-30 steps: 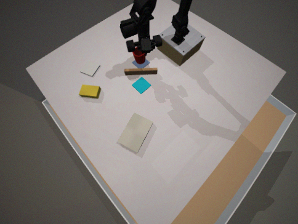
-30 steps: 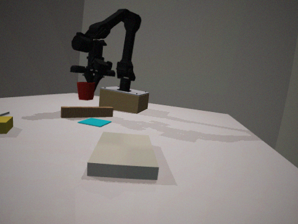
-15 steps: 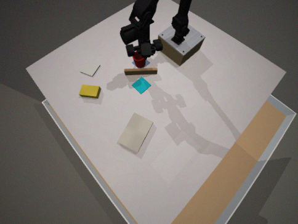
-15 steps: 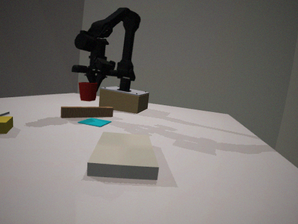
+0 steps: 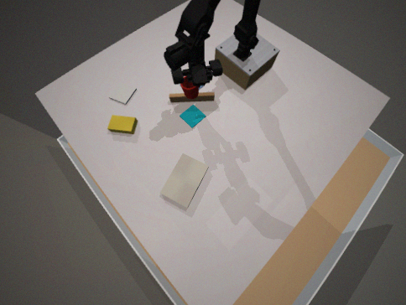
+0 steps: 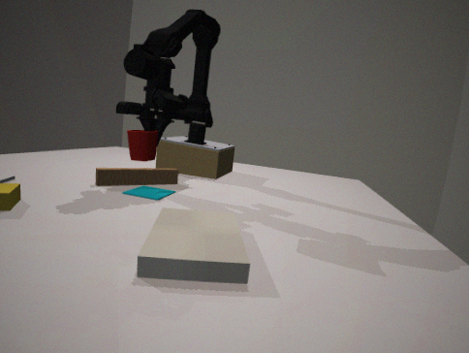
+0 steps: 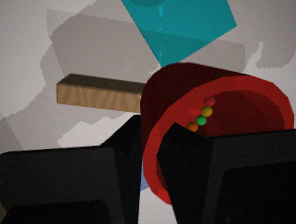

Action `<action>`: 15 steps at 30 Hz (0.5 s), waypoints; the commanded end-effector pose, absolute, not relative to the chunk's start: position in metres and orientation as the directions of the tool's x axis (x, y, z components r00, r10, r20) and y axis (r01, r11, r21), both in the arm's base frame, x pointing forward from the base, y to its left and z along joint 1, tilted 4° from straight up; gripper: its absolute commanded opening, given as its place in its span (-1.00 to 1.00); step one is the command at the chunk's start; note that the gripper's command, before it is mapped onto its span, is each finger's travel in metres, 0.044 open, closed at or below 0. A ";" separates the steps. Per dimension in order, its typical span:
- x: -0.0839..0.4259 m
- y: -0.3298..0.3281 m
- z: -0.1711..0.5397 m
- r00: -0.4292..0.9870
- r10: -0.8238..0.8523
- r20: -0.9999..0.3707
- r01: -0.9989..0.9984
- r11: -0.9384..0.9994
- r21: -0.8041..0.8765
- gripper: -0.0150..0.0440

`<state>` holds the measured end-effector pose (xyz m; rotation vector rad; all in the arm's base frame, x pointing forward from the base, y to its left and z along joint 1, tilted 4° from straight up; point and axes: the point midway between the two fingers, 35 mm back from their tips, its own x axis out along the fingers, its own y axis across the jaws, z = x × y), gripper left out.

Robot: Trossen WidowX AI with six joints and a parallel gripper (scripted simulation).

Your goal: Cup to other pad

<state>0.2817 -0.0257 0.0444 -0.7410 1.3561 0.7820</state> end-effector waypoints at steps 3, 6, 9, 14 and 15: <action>0.292 -0.015 0.047 0.054 0.057 -0.997 -0.833 0.553 -0.013 -0.49; 0.297 -0.010 0.048 0.054 0.058 -0.997 -0.833 0.553 -0.013 -0.49; 0.302 -0.005 0.049 0.054 0.058 -0.997 -0.833 0.553 -0.013 -0.49; 0.310 0.004 0.050 0.055 0.059 -0.997 -0.833 0.553 -0.013 -0.49; 0.312 0.005 0.051 0.055 0.059 -0.997 -0.833 0.553 -0.013 -0.49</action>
